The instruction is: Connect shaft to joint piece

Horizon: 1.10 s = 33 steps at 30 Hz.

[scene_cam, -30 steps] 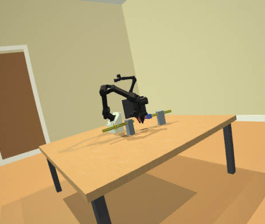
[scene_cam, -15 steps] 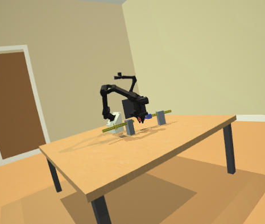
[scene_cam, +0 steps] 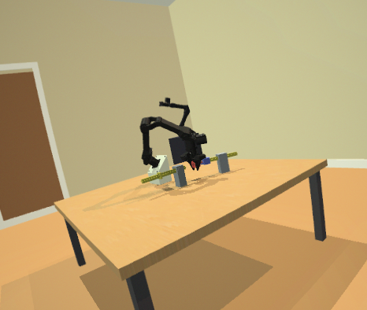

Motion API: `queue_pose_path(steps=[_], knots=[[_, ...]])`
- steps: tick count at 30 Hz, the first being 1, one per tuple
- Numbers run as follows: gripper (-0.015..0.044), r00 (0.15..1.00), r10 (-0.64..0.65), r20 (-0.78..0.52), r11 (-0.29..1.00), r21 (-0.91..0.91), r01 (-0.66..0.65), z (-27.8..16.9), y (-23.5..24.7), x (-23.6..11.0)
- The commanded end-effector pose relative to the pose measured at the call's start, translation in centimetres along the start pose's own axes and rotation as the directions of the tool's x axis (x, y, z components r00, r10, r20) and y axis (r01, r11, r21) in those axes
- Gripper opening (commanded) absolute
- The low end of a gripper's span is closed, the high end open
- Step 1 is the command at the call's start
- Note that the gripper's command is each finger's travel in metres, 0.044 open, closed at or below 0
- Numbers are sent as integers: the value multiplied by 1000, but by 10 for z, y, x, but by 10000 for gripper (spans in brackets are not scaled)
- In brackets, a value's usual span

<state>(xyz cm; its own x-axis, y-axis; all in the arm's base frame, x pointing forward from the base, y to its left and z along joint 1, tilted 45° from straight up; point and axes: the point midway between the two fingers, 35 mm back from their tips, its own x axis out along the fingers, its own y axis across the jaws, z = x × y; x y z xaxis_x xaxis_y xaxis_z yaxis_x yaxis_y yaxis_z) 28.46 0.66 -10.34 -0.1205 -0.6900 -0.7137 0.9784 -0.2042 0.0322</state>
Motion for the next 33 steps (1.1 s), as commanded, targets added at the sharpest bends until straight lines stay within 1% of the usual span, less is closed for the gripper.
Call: queue_pose_path(steps=[1, 8, 13, 14, 16, 27, 33], knots=[[0, 1000, 0, -1, 1000, 1, 0, 0, 0, 0], [0, 1000, 0, -1, 1000, 1, 0, 0, 0, 0], [131, 1000, 0, -1, 1000, 1, 0, 0, 0, 0], [147, 1000, 0, -1, 1000, 1, 0, 0, 0, 0], [147, 1000, 0, -1, 1000, 1, 0, 0, 0, 0], [436, 1000, 0, -1, 1000, 1, 0, 0, 0, 0], [440, 1000, 0, -1, 1000, 1, 0, 0, 0, 0]])
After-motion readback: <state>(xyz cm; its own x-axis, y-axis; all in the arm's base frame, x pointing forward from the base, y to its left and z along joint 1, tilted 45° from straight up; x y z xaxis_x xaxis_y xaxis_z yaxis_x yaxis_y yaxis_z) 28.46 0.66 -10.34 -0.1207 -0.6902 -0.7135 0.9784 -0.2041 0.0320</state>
